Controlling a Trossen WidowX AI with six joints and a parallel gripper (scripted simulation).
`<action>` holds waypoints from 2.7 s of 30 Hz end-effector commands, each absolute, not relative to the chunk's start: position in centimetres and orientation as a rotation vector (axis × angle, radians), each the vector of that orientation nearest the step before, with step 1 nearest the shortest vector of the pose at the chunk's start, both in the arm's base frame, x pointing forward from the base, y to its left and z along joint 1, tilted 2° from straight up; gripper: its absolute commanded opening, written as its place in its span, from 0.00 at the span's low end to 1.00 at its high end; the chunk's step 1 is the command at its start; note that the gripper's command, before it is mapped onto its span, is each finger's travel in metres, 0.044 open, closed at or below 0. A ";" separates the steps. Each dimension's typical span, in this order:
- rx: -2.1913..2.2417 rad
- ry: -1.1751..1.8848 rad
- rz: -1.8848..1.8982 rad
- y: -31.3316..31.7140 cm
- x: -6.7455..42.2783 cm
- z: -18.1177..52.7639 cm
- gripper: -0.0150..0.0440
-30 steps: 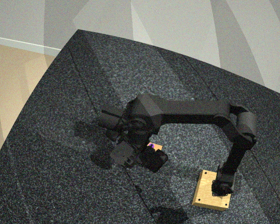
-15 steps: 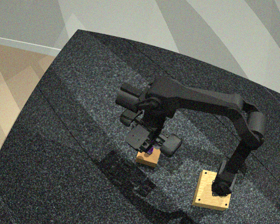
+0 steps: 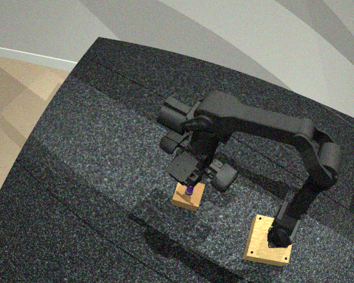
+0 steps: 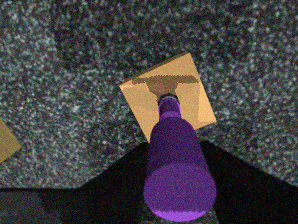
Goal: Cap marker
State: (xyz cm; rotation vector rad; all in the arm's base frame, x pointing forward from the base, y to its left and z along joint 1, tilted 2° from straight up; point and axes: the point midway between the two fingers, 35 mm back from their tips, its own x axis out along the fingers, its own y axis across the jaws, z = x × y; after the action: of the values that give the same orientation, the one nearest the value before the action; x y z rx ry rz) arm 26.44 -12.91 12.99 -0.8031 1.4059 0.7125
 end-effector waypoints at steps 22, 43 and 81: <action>-0.805 1.400 0.718 -13.0 26.7 9.3 0.25; -0.805 1.400 0.719 -13.1 26.7 7.5 0.25; -0.373 1.500 0.303 -12.9 26.3 14.6 0.69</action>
State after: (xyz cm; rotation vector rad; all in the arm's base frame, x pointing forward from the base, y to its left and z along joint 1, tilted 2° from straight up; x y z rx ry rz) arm 26.35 -12.89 14.74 -0.6077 1.4571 0.5231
